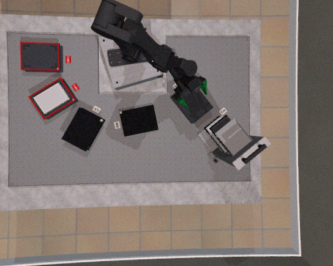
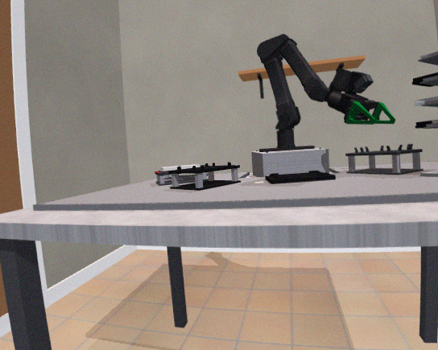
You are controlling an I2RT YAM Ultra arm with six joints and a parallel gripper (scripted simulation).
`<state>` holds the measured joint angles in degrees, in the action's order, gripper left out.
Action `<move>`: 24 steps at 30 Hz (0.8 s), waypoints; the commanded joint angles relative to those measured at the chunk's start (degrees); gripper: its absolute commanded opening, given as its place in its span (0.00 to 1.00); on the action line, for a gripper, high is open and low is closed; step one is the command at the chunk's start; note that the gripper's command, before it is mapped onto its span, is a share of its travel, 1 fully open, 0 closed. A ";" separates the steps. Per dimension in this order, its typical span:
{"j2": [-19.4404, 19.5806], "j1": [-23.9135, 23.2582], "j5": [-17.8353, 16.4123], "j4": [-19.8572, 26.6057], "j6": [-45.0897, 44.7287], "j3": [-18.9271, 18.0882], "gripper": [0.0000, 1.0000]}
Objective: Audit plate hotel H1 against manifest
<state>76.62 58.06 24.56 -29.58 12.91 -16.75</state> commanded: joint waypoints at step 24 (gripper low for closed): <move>-15.49 3.19 3.15 19.70 2.04 -3.44 1.00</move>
<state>62.59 61.14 27.16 -12.58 14.70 -18.63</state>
